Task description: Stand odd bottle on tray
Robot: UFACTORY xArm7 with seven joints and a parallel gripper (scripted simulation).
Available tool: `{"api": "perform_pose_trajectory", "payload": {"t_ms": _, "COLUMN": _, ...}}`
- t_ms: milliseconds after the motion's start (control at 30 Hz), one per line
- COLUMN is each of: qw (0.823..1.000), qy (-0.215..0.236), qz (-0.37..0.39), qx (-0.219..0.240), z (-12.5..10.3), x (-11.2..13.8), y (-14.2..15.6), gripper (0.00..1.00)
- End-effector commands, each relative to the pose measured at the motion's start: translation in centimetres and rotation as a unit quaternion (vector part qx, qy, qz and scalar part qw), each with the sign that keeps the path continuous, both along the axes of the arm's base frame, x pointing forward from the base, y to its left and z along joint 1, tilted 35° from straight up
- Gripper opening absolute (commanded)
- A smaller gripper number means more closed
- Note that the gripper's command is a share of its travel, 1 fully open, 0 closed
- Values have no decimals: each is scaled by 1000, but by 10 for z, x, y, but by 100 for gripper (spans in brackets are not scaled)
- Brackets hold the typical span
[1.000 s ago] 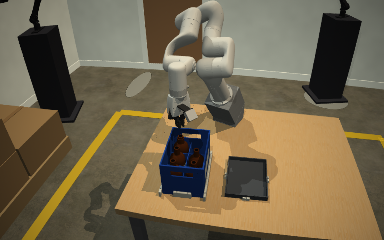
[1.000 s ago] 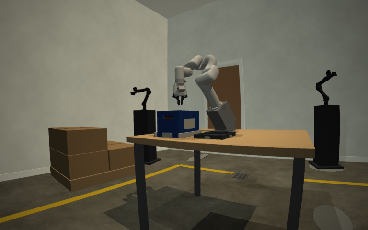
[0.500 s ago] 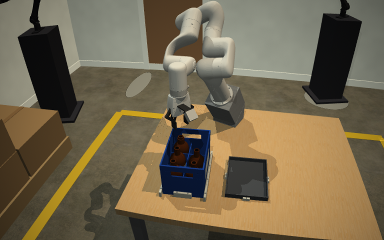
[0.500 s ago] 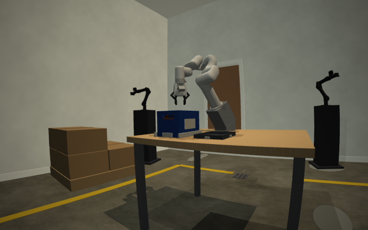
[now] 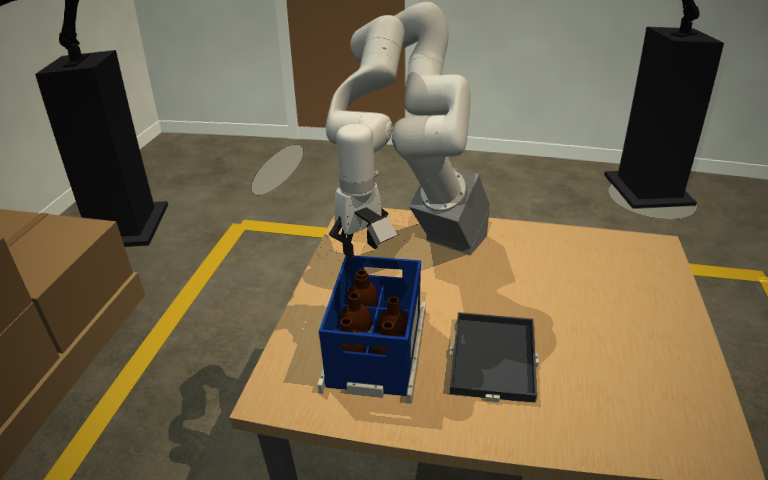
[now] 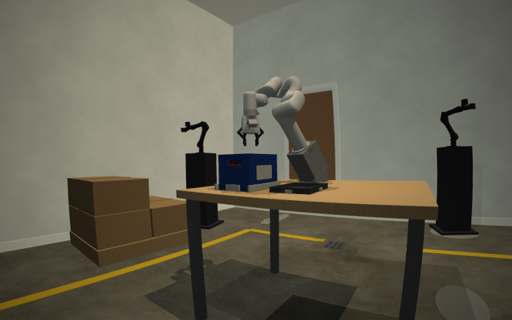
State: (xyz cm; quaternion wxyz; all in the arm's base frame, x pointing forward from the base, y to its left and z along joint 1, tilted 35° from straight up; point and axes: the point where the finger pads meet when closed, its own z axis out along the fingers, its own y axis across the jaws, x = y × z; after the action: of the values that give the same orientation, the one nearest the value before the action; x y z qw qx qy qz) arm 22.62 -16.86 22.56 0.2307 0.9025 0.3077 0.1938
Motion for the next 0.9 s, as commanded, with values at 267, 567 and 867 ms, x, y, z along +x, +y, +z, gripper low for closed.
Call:
{"api": "perform_pose_trajectory", "payload": {"t_ms": 267, "qw": 1000, "qy": -1, "qz": 0, "qx": -1, "z": 1, "x": 0, "y": -1, "gripper": 65}}
{"api": "perform_pose_trajectory", "payload": {"t_ms": 567, "qw": 1000, "qy": -1, "qz": -1, "qx": -1, "z": -3, "x": 3, "y": -2, "gripper": 65}}
{"api": "perform_pose_trajectory", "payload": {"t_ms": 867, "qw": 1000, "qy": -1, "qz": -1, "qx": -1, "z": -10, "x": 7, "y": -5, "gripper": 65}}
